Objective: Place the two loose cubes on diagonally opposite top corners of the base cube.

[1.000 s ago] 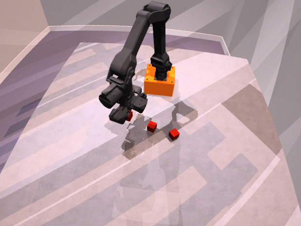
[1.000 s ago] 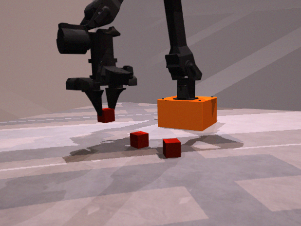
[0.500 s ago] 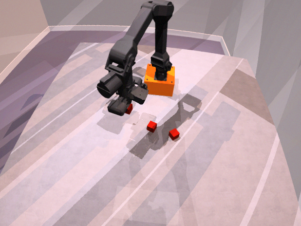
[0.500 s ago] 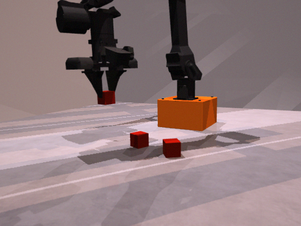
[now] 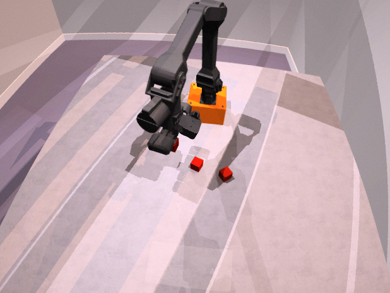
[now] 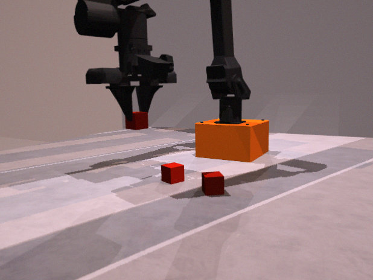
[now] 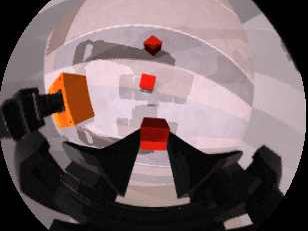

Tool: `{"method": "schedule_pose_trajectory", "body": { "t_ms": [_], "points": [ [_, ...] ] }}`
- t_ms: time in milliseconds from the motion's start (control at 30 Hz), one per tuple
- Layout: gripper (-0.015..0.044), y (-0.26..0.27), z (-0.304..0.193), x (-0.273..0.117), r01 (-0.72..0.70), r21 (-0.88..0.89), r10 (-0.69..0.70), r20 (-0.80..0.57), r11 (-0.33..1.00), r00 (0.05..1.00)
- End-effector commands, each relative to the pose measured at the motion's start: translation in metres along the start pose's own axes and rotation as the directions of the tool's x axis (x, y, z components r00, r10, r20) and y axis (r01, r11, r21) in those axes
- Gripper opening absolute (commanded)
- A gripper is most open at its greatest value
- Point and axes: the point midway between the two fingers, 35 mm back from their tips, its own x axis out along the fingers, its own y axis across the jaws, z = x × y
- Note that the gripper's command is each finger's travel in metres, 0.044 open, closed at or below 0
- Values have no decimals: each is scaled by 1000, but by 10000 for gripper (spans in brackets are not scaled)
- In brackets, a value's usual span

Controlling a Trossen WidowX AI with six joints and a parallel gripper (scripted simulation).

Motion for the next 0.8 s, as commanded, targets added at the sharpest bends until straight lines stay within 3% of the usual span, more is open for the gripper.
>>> {"method": "schedule_pose_trajectory", "body": {
  "t_ms": [0, 767],
  "points": [
    [105, -2, 12, 3, -1, -9, 1, -1, 1000, 1000],
    [105, -6, 85, 20, 0, -66, 1, 6, 998, 1000]
  ]
}}
